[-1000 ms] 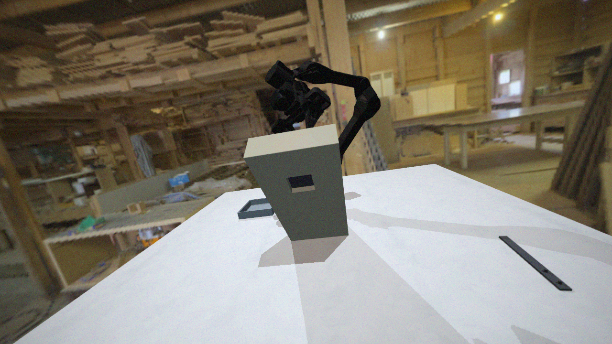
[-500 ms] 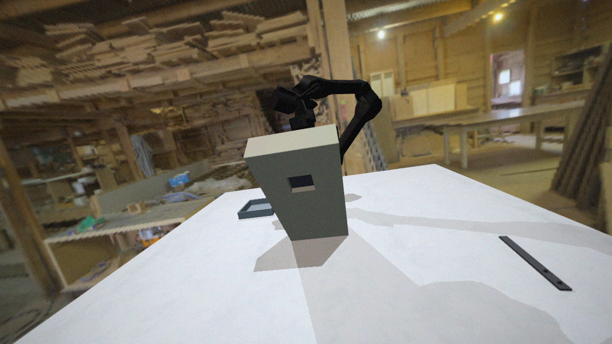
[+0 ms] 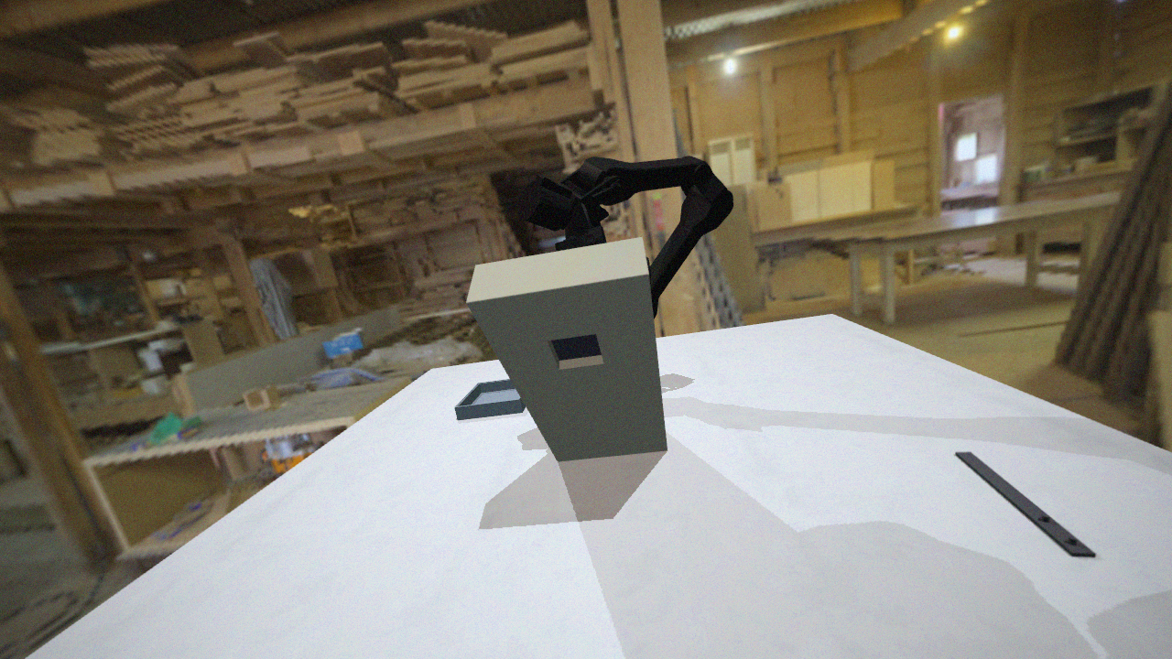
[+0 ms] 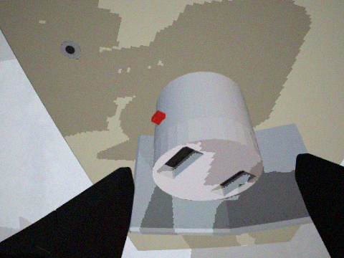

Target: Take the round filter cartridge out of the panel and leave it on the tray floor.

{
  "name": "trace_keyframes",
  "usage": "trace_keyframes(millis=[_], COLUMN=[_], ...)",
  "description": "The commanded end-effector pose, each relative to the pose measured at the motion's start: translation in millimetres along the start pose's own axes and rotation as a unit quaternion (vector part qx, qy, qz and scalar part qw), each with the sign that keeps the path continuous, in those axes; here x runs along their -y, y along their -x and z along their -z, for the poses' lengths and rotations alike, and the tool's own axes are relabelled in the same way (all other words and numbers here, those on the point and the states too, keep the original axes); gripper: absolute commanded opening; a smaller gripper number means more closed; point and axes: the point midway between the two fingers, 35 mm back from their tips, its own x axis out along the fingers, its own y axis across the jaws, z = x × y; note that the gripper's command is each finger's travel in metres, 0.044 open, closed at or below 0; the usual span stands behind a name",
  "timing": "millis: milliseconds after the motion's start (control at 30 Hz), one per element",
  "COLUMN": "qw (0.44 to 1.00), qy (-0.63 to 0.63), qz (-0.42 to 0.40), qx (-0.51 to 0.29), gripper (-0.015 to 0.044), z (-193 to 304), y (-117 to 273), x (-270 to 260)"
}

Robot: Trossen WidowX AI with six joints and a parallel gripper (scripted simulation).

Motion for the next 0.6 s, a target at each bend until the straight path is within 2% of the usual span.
trace_keyframes(millis=[0, 400, 467, 567], qw=[1.0, 1.0, 1.0, 1.0], qy=[-0.003, -0.002, 0.0, 0.0], qz=[-0.002, -0.004, -0.002, -0.002], qx=[0.001, 0.002, 0.001, 0.001], gripper=[0.0305, 0.0305, 0.0252, 0.0232], z=[0.6, 1.1, 0.3, 0.3], y=[-5.9, -23.8, -20.6, -20.6], x=[-0.6, -2.2, -1.5, -1.5])
